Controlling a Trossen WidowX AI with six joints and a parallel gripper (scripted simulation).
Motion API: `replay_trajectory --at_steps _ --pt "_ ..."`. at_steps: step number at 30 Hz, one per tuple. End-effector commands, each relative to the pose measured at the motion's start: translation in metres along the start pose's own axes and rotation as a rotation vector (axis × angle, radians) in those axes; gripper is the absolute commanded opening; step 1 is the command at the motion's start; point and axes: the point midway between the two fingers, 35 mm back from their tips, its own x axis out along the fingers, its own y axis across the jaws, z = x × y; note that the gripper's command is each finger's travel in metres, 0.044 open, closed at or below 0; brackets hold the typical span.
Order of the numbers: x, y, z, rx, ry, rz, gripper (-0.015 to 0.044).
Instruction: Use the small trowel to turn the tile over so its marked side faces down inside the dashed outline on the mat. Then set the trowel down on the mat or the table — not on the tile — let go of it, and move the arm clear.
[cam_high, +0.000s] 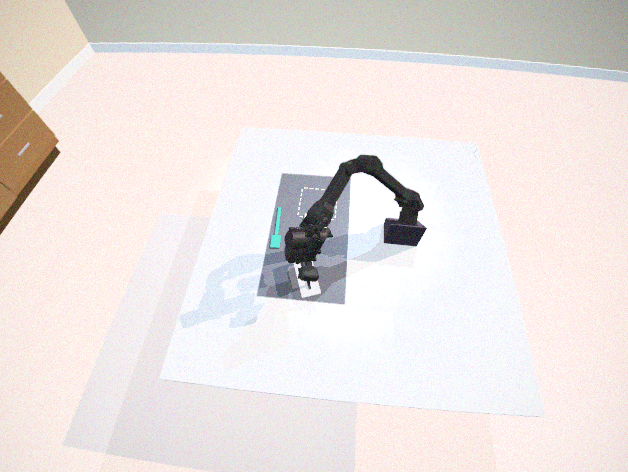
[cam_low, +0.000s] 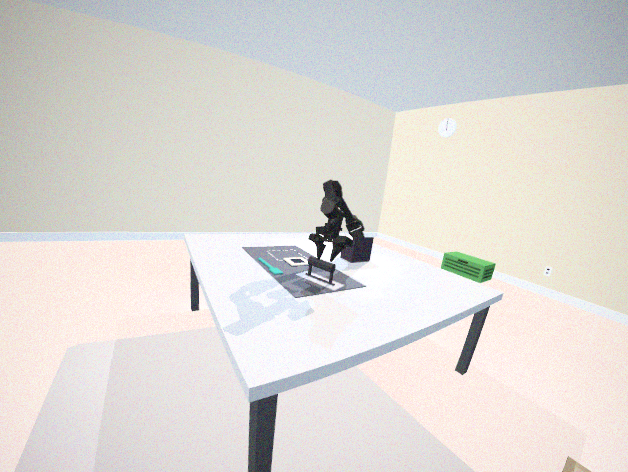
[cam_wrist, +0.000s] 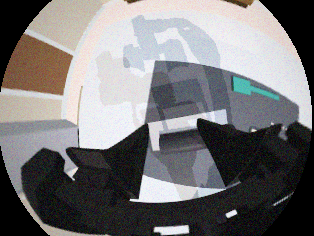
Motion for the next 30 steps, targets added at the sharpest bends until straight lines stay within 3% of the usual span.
replay_trajectory --at_steps 1,30 --pt "0.000 0.000 -0.001 -0.080 -0.024 0.003 0.0300" --pt "-0.006 -0.012 -0.016 -0.886 -0.257 -0.089 0.0300"
